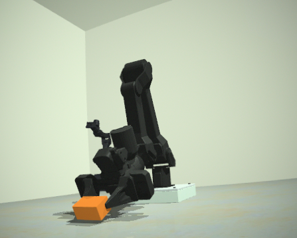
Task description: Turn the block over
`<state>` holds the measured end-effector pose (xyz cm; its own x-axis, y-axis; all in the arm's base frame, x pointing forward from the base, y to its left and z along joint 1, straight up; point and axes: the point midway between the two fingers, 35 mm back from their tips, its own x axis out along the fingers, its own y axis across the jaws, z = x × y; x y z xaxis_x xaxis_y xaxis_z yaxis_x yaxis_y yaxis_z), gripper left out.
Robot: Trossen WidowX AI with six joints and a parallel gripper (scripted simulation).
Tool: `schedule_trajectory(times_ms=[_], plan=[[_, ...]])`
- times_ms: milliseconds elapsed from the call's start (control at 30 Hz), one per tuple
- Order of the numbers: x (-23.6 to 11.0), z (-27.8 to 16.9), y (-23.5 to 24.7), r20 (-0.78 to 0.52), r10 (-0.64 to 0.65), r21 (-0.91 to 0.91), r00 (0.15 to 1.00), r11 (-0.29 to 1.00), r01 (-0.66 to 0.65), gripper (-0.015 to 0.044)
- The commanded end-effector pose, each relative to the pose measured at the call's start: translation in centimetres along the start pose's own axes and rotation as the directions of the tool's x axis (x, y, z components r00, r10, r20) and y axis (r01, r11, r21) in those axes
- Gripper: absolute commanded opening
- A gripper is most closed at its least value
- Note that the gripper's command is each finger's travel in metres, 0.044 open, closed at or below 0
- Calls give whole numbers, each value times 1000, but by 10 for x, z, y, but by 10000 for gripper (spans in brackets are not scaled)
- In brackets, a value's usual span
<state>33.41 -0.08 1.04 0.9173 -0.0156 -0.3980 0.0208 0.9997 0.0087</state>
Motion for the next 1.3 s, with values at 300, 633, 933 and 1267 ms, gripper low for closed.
schedule_trajectory(times_ms=[300, 633, 933, 1267], plan=[[0, 1, -1, 4, -4, -1, 1000, 1000, 4, 315], [0, 1, -1, 4, -4, -1, 1000, 1000, 4, 440], [0, 1, -1, 4, -4, -1, 1000, 1000, 4, 440], [0, 1, -1, 4, -4, -1, 1000, 1000, 4, 440]])
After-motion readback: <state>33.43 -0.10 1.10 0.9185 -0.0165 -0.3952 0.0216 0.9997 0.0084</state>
